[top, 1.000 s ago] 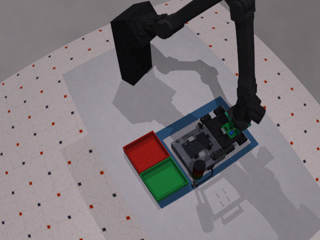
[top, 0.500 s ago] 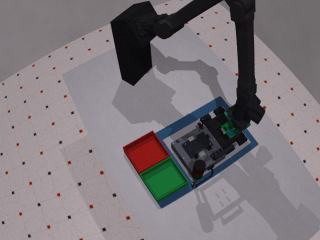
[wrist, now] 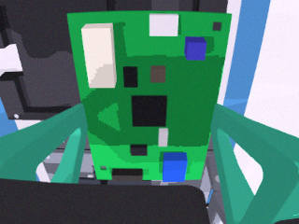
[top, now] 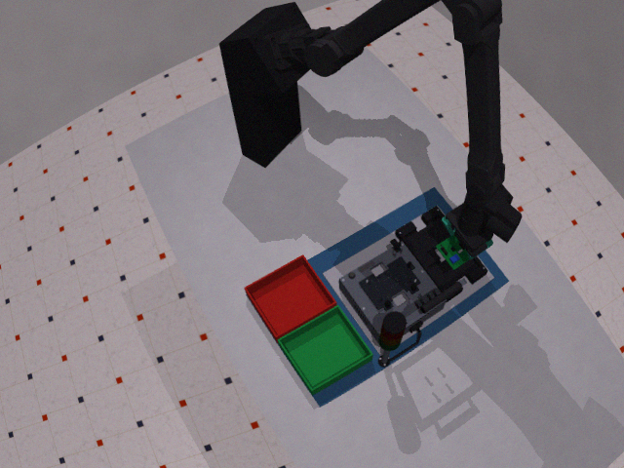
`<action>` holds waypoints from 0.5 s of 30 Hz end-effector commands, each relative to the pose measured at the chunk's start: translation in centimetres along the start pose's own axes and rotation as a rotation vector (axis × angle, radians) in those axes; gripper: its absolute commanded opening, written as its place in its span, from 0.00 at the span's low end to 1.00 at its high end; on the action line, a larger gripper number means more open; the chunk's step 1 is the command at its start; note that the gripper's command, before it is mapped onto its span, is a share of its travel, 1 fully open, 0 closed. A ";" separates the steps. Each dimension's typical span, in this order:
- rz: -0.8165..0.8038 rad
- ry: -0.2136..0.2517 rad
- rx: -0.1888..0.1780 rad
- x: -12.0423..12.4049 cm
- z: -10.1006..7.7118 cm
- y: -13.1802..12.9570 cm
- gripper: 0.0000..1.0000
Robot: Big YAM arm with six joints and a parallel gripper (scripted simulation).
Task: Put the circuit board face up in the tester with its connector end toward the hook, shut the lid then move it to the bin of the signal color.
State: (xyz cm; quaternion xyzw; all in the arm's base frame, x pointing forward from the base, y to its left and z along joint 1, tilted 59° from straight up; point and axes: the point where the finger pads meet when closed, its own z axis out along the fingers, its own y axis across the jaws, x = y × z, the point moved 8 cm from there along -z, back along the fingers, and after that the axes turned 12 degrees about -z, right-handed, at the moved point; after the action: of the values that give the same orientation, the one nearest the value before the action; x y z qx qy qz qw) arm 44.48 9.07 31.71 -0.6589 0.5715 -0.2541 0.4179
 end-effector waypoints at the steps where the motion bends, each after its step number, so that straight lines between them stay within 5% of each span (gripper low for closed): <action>1: -0.005 0.010 0.030 0.8 -1.1 -0.6 0.72; 15: -0.009 0.011 0.043 4.1 -1.6 0.7 0.72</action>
State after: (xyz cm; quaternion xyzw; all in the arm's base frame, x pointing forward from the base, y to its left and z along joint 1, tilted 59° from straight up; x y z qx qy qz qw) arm 44.31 6.20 30.18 -0.6576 0.5747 -0.2496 0.4183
